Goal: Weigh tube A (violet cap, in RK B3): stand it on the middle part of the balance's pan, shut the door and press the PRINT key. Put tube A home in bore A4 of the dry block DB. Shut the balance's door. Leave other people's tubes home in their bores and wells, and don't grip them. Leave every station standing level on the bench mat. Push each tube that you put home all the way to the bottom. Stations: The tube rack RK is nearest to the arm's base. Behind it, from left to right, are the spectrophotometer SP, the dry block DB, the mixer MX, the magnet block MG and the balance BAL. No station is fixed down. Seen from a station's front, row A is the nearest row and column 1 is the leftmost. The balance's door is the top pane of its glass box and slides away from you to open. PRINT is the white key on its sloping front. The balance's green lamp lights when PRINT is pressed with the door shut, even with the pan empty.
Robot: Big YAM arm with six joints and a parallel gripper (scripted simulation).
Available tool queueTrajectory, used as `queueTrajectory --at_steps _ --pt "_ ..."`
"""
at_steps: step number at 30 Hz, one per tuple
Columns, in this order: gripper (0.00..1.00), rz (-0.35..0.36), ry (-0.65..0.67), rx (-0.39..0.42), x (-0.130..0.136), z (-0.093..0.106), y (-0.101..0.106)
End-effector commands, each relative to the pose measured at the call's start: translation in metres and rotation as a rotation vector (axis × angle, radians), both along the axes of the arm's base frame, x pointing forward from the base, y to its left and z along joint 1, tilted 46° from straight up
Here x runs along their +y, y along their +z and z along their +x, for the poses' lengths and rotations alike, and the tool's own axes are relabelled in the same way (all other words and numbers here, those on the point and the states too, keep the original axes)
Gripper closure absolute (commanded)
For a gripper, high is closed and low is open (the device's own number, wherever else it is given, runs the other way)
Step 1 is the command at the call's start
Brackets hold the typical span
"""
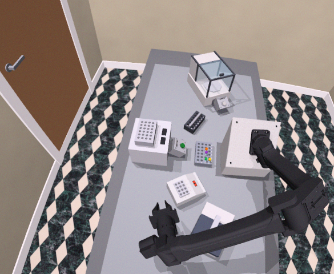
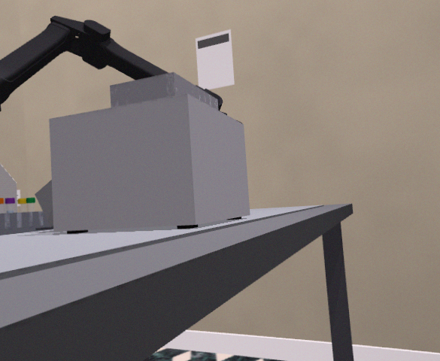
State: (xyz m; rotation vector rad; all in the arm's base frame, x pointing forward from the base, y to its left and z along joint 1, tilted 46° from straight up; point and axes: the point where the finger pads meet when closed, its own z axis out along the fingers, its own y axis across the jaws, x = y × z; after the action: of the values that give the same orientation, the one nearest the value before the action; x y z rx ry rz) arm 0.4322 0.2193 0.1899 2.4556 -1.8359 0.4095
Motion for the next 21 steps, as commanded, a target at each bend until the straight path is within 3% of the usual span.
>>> queueTrajectory --at_steps 1,3,7,9,11,12,14,16,17,21 --pt "0.7 -0.008 -0.041 0.045 -0.02 0.022 -0.008" --pt "0.7 -0.008 -0.041 0.045 -0.02 0.022 -0.008" --pt "0.7 -0.003 -0.122 0.1 -0.047 0.036 -0.024" --pt "0.7 -0.013 -0.115 0.11 -0.064 0.036 -0.045" --pt "0.7 -0.014 -0.115 0.109 -0.078 0.043 -0.053" --pt "0.7 0.01 -0.141 0.097 -0.08 0.057 -0.043" --pt "0.7 0.006 -0.179 0.148 -0.096 0.056 -0.051" --pt "0.7 -0.003 -0.18 0.158 -0.114 0.054 -0.072" --pt "0.7 0.014 -0.206 0.162 -0.118 0.064 -0.064" --pt "0.7 0.021 -0.244 0.195 -0.133 0.066 -0.071"
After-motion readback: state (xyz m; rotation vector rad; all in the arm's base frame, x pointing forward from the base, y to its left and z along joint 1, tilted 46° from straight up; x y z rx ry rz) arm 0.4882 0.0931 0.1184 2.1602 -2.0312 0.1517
